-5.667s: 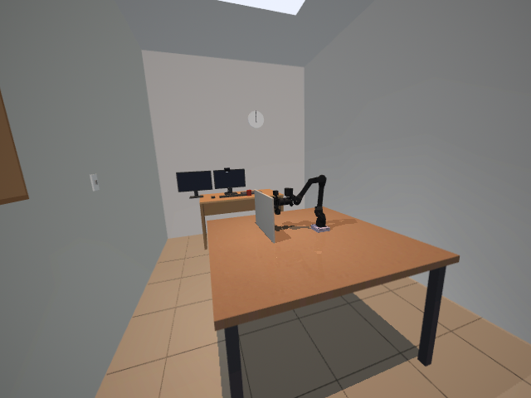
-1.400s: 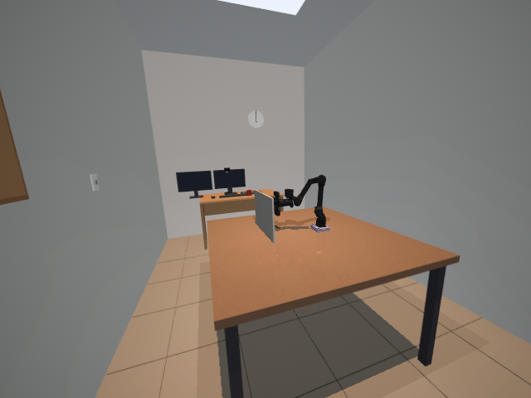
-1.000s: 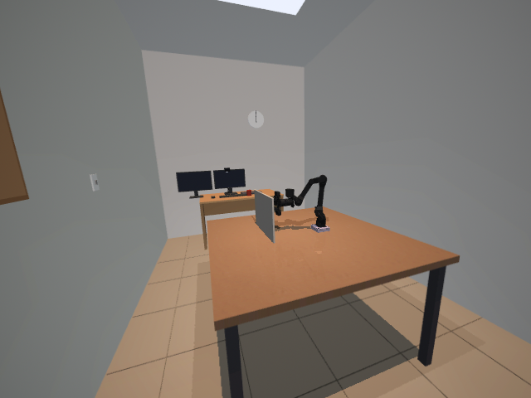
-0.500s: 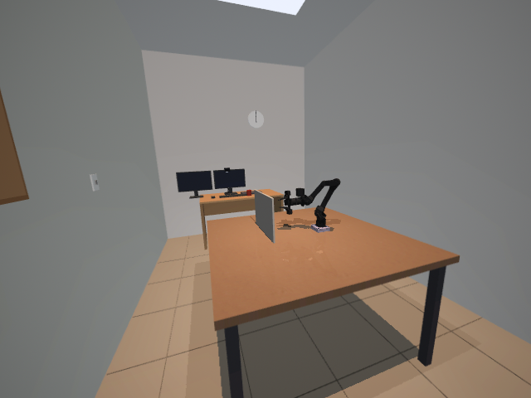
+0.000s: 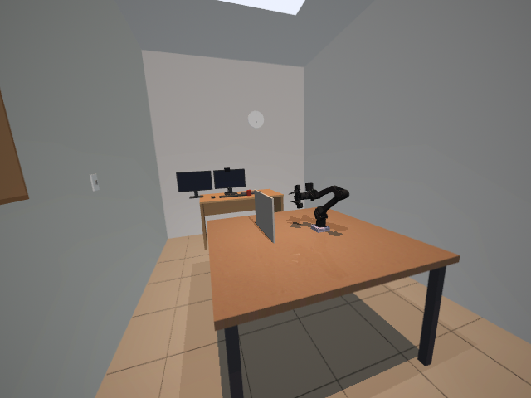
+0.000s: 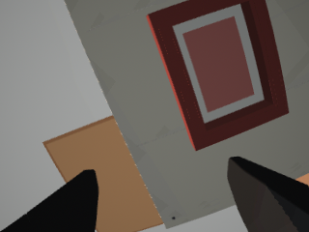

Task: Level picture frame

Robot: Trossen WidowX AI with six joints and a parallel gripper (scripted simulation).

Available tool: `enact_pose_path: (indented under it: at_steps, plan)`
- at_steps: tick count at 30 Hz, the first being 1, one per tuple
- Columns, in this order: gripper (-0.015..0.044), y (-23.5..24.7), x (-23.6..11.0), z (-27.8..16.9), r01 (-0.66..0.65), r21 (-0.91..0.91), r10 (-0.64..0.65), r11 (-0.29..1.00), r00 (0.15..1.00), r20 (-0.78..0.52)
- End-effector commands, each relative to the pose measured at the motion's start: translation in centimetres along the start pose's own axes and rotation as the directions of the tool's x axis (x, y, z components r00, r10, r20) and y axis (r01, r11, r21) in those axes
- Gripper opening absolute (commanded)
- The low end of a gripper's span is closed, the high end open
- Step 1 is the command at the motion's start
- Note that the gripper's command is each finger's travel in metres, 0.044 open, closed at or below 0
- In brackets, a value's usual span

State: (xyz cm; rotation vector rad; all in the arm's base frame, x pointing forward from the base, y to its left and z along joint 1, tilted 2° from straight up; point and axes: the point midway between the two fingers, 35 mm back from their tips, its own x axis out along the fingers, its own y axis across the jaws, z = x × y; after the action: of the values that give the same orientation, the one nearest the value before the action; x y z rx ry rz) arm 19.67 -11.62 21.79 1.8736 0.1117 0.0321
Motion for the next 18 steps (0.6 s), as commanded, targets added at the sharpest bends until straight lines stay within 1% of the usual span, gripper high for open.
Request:
enact_pose_path:
  at_steps: [1,3,18]
  plan:
    - [0.0260,0.06,-0.13,-0.08,-0.001,0.003,0.001,1.000,1.000,-0.001]
    - [0.0260,0.29,-0.57,-0.37,-0.002,0.014,0.002,1.000,1.000,-0.006]
    - [0.0260,0.29,-0.57,-0.37,-0.002,0.014,0.002,1.000,1.000,-0.006]
